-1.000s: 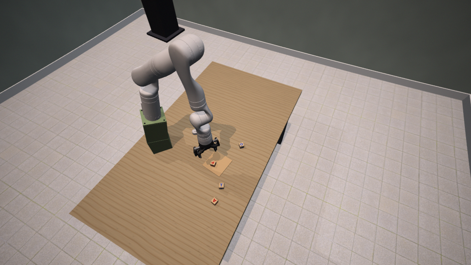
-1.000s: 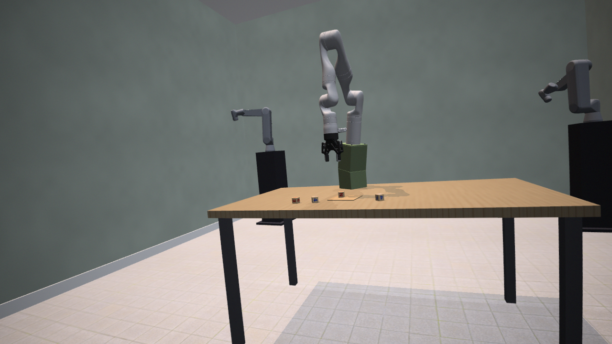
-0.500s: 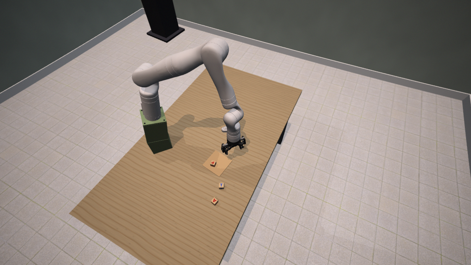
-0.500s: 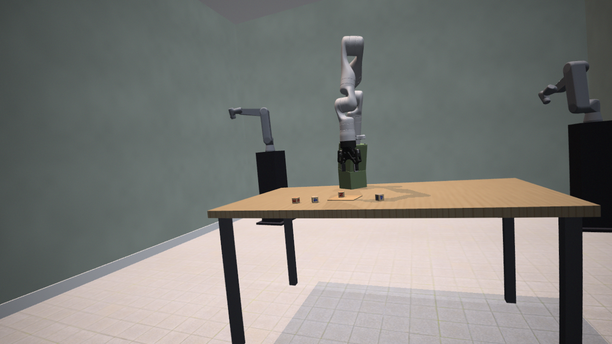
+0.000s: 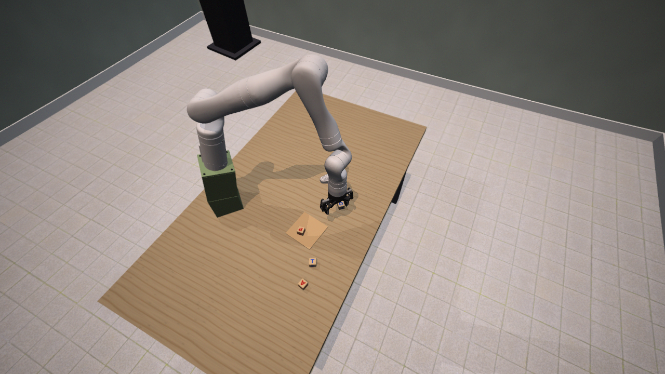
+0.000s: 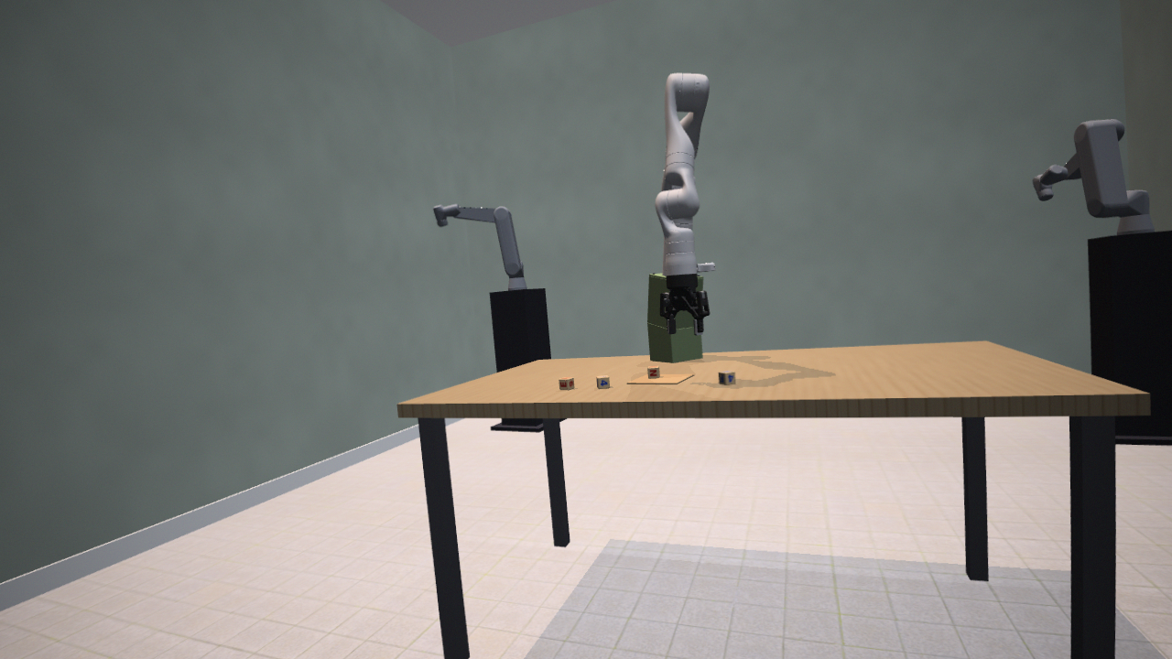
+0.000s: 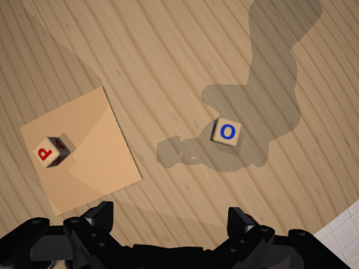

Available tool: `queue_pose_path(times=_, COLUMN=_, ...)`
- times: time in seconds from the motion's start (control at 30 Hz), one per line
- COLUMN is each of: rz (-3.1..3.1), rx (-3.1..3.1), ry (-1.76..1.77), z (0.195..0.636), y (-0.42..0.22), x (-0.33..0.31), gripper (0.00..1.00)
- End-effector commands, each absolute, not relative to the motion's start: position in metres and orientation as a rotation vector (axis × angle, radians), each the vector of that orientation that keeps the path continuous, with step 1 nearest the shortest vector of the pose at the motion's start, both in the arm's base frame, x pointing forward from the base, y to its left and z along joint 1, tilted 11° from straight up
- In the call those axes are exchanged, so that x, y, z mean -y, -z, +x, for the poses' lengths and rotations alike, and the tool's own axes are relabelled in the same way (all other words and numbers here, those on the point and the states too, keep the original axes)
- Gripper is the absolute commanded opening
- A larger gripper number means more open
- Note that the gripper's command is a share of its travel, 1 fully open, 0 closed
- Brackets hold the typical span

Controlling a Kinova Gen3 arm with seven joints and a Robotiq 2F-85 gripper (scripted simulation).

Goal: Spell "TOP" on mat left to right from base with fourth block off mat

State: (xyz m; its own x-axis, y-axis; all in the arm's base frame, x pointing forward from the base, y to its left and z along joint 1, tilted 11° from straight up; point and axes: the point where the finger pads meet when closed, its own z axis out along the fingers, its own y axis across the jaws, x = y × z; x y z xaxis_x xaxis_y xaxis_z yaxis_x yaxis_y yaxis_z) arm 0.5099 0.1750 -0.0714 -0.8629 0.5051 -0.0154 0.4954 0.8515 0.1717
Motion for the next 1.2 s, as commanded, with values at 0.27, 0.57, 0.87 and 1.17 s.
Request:
queue_pose_path(times=0.27, rz=0.802, rx=-2.960, ry=-0.259, z=0.518, y=0.071, x=-0.197, gripper=1.00)
queue_pose_path(times=0.57, rz=0.802, rx=-2.959, ry=-0.263, z=0.520, y=0.071, x=-0.205, gripper=1.00)
queue_pose_path(times=0.87, rz=0.801, rx=-2.958, ry=-0.267, z=0.522, y=0.071, x=-0.213, gripper=1.00)
queue_pose_path(times=1.17, rz=0.800, rx=-2.957, ry=-0.270, z=0.524, y=0.070, x=-0.220, gripper=1.00)
